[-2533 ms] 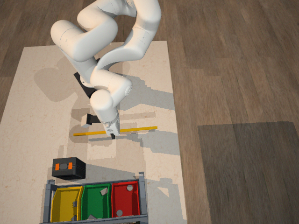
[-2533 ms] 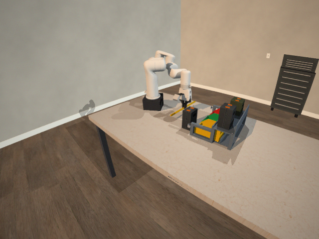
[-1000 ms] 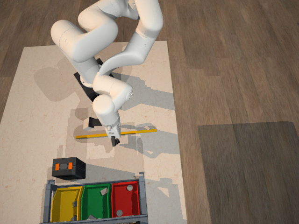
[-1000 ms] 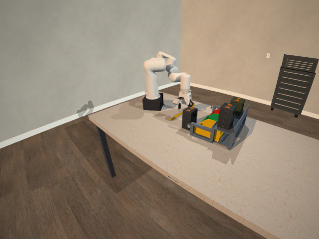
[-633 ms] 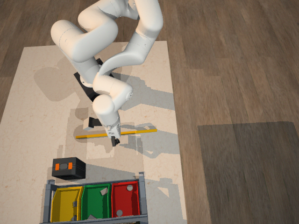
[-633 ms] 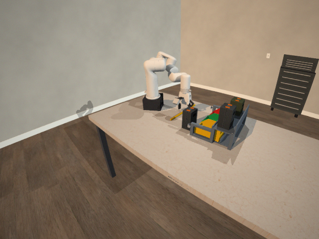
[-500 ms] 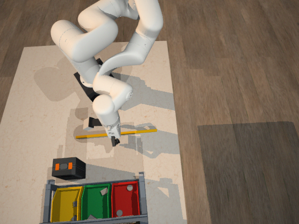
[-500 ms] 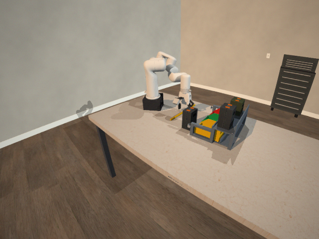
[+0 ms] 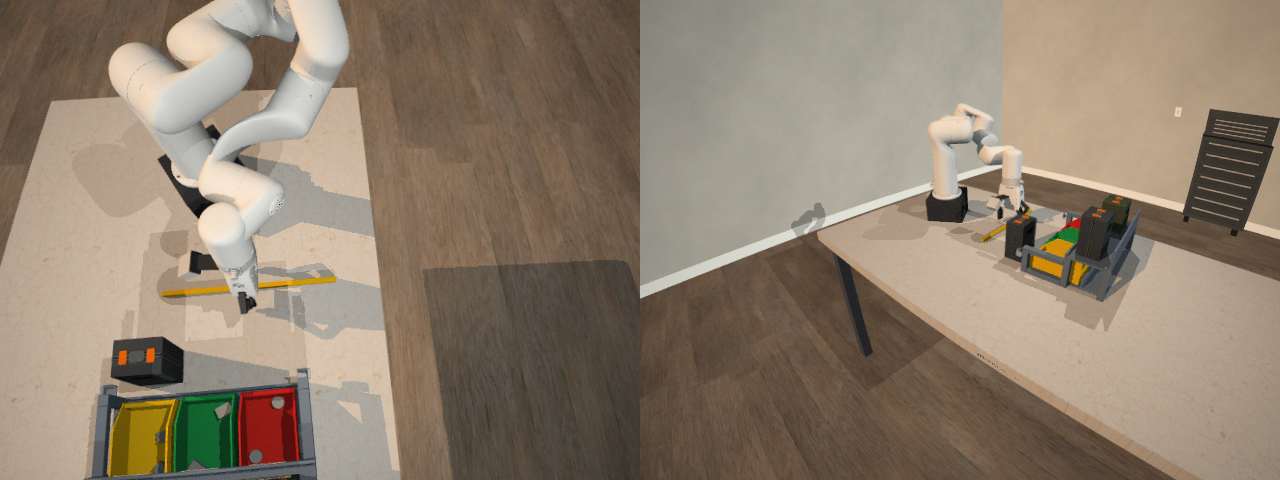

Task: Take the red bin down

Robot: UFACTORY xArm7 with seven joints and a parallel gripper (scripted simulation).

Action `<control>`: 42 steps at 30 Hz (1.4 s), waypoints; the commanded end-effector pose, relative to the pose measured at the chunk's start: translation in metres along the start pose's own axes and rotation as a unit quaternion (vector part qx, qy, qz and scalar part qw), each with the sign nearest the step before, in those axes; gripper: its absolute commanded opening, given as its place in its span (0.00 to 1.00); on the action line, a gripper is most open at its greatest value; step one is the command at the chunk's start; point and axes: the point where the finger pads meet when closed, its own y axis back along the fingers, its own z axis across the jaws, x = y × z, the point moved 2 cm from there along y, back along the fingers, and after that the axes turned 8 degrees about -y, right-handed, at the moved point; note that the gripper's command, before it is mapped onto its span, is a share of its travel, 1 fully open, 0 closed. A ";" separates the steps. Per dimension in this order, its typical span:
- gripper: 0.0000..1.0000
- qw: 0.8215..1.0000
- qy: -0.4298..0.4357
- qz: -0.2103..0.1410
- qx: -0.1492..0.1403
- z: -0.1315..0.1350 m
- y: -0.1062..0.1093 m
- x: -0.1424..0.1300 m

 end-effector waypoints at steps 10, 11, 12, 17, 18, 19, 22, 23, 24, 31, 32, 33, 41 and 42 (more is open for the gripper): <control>1.00 1.000 0.000 -0.001 0.001 -0.001 0.001 0.000; 1.00 1.000 0.000 -0.001 0.001 -0.001 0.001 0.000; 1.00 1.000 0.000 -0.001 0.001 -0.001 0.001 0.000; 1.00 1.000 0.000 -0.001 0.001 -0.001 0.001 0.000; 1.00 1.000 0.000 -0.001 0.001 -0.001 0.001 0.000; 1.00 1.000 0.000 -0.001 0.001 -0.001 0.001 0.000; 1.00 1.000 0.000 -0.001 0.001 -0.001 0.001 0.000; 1.00 1.000 0.000 -0.001 0.001 -0.001 0.001 0.000; 1.00 1.000 0.000 -0.001 0.001 -0.001 0.001 0.000; 1.00 1.000 0.000 -0.001 0.001 0.000 0.051 0.000; 1.00 1.000 0.000 -0.001 0.001 0.000 0.051 0.000; 1.00 1.000 0.000 -0.001 0.001 0.000 0.051 0.000; 1.00 1.000 0.000 -0.001 0.001 0.000 0.051 0.000; 1.00 1.000 0.000 -0.001 0.001 0.000 0.051 0.000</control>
